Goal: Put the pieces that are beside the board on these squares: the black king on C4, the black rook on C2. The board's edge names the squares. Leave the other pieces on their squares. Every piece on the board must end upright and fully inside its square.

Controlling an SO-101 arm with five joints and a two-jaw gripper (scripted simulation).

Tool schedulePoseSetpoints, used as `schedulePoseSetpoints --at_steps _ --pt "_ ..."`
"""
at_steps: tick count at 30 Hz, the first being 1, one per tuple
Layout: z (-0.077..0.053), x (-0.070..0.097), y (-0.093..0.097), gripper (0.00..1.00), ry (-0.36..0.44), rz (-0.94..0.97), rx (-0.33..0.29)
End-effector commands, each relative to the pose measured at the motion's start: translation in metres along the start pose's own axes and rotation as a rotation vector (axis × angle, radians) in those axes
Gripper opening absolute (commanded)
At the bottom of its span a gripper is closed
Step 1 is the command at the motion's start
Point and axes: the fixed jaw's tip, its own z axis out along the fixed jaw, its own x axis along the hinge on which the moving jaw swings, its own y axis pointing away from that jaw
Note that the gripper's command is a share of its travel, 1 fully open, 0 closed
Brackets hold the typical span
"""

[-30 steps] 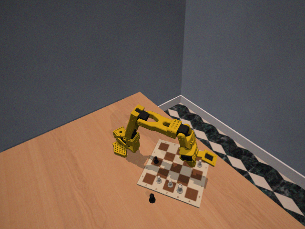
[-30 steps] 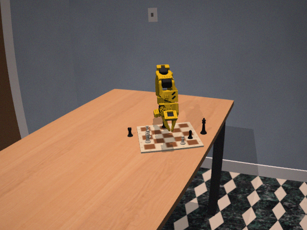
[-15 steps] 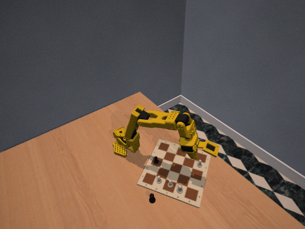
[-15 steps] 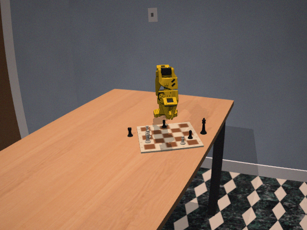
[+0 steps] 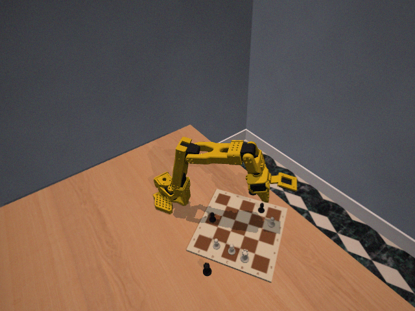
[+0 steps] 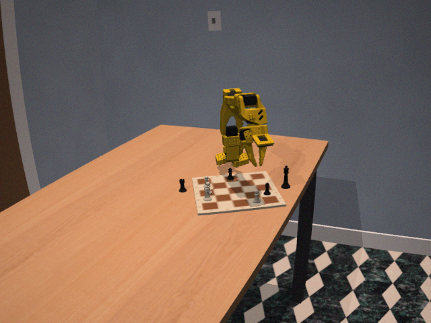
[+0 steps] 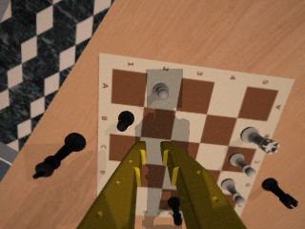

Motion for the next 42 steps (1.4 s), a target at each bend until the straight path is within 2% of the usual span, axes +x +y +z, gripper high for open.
schedulePoseSetpoints --at_steps 1,6,11,42 --pt "-0.004 0.006 0.037 0.07 -0.100 -0.112 -0.051" --pt "-0.006 0.028 0.083 0.10 -0.178 -0.275 -0.134" --pt "-0.007 0.043 0.102 0.12 -0.214 -0.351 -0.179" --pt "-0.004 0.050 0.103 0.12 -0.216 -0.363 -0.186"
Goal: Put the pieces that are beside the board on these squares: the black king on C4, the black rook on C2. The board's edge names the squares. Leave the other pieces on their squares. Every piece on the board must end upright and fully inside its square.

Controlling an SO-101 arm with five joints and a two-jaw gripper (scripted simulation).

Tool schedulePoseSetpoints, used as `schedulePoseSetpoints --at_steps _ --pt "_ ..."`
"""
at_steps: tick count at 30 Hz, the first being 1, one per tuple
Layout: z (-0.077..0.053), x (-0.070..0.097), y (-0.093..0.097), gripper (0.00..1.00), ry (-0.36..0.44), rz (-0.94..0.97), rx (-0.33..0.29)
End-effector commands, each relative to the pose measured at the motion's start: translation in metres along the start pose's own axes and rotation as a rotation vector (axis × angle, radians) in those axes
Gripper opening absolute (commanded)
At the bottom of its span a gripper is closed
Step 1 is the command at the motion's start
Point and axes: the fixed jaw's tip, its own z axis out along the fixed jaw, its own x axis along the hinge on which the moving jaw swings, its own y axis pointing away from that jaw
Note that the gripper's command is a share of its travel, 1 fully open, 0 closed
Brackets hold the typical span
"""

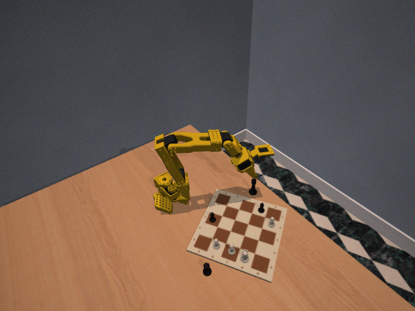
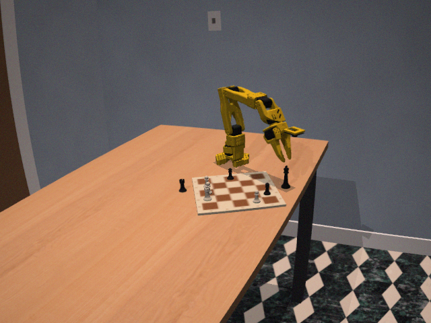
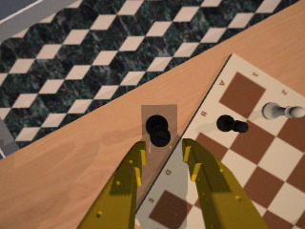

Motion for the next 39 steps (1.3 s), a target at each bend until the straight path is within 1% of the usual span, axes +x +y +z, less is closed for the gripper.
schedulePoseSetpoints --at_steps 1,11,22,24,33,39 --pt "-0.001 0.001 0.002 0.12 -0.007 0.004 -0.004" --pt "0.004 0.004 0.002 0.12 -0.007 0.004 -0.004" --pt "0.020 0.013 0.002 0.12 -0.007 0.004 -0.004" --pt "0.020 0.013 0.002 0.12 -0.007 0.004 -0.004" --pt "0.033 0.020 0.002 0.12 -0.007 0.004 -0.004" --pt "0.038 0.023 0.002 0.12 -0.007 0.004 -0.004"
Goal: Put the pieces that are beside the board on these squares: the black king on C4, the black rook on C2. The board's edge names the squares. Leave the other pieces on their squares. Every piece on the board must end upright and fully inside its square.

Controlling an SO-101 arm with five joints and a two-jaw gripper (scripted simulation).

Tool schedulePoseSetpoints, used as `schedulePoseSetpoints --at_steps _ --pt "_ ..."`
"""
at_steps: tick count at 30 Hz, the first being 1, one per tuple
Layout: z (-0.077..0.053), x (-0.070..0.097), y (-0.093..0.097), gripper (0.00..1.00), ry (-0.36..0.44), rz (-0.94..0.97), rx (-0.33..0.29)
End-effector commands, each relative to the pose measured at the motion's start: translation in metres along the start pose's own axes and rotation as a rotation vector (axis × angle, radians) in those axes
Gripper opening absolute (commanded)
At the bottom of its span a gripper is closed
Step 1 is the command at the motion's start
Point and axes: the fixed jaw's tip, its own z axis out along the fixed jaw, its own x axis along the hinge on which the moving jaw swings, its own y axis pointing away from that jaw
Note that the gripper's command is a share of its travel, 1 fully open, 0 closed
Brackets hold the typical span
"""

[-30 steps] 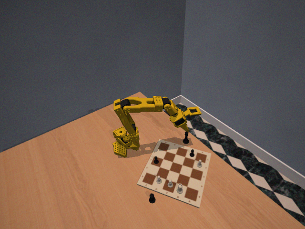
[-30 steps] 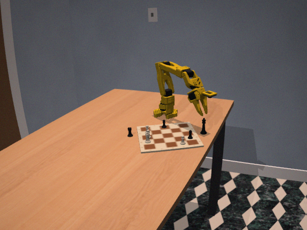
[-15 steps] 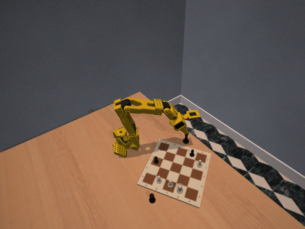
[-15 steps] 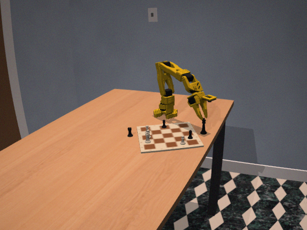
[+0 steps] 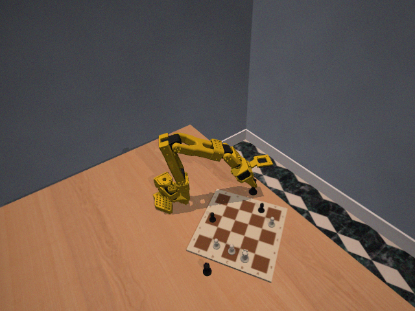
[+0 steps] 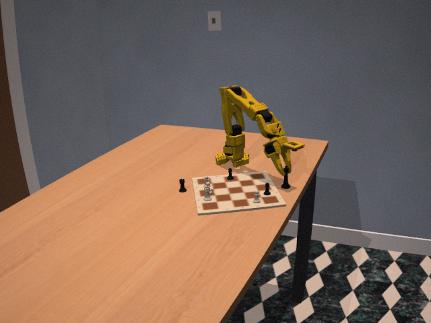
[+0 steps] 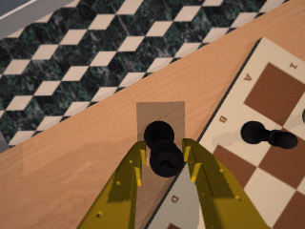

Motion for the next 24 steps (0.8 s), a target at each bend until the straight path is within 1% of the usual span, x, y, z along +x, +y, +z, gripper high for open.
schedulePoseSetpoints --at_steps 1,13,17,24 --pt "0.0040 0.0045 0.0017 0.12 0.011 0.004 -0.004" --pt "0.0062 0.0061 0.0017 0.12 0.011 0.004 -0.004" --pt "0.0084 0.0098 0.0017 0.12 0.012 0.004 -0.004" --pt "0.0095 0.0118 0.0017 0.12 0.012 0.004 -0.004"
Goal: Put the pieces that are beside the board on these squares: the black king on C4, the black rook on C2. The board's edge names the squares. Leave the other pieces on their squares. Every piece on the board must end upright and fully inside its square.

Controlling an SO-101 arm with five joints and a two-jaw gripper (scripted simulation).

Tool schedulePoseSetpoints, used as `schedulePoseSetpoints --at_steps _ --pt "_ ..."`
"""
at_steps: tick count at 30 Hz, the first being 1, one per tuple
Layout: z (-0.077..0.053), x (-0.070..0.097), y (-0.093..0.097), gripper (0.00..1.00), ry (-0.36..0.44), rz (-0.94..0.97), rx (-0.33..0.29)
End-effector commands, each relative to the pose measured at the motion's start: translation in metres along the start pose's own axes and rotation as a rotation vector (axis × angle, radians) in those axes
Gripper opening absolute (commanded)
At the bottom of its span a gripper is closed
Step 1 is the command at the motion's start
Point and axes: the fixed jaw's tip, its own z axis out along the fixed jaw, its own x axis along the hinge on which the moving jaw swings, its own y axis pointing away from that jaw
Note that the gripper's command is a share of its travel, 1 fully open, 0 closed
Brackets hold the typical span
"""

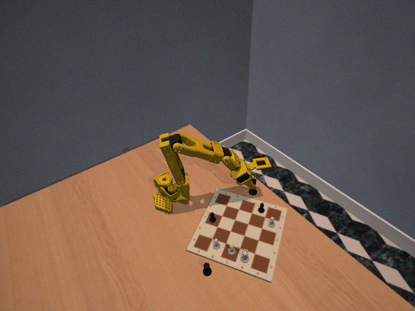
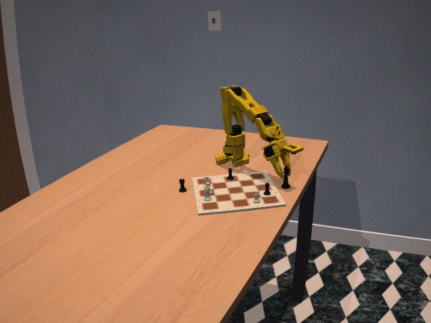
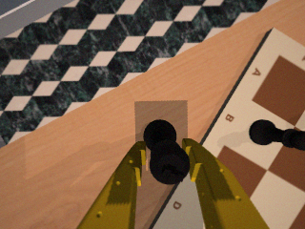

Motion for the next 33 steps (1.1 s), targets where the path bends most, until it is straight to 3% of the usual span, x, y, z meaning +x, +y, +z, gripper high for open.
schedulePoseSetpoints --at_steps 1,33 --pt "0.0029 0.0053 0.0017 0.12 0.018 0.004 -0.004" --pt "0.0025 0.0053 -0.0045 0.12 0.018 0.015 0.009"
